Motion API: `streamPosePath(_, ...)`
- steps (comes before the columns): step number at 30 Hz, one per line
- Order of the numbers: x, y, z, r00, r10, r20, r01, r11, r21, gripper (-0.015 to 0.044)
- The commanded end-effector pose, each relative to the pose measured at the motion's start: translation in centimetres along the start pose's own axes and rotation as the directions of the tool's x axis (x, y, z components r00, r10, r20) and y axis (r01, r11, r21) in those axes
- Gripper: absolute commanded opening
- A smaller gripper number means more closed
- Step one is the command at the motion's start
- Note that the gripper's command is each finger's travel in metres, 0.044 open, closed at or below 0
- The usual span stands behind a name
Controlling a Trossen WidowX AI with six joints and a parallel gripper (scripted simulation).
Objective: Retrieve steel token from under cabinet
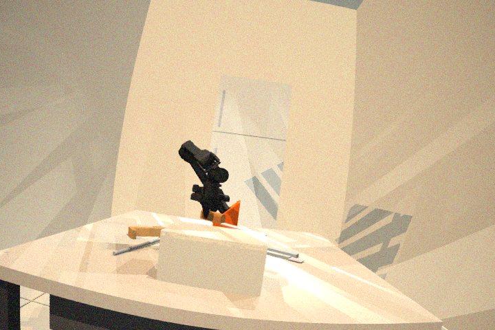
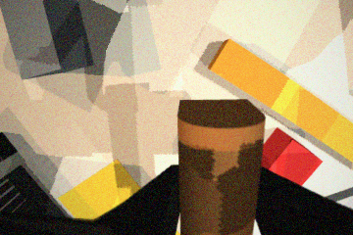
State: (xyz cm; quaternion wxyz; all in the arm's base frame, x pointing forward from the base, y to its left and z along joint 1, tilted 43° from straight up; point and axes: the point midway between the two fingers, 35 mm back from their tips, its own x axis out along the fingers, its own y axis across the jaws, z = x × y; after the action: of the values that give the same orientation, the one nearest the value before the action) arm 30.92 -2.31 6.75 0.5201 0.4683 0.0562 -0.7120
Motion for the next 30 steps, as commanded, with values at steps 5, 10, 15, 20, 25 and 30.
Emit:
streamPosePath(5,-0.3,0.1,0.9,1.000,0.007,-0.013,-0.007,1.000,0.005,0.0000)
streamPosePath(10,-0.3,0.1,1.6,1.000,0.007,-0.013,-0.007,1.000,0.007,0.0000)
streamPosePath(15,-0.3,0.1,2.2,1.000,0.007,-0.013,-0.007,1.000,0.008,0.0000)
streamPosePath(20,-0.3,0.0,2.9,1.000,0.007,-0.012,-0.007,1.000,0.008,0.0000)
streamPosePath(25,-0.3,0.0,3.5,1.000,0.007,-0.012,-0.007,1.000,0.009,0.0000)
streamPosePath(30,-0.3,0.0,4.2,1.000,0.007,-0.012,-0.007,1.000,0.009,0.0000)
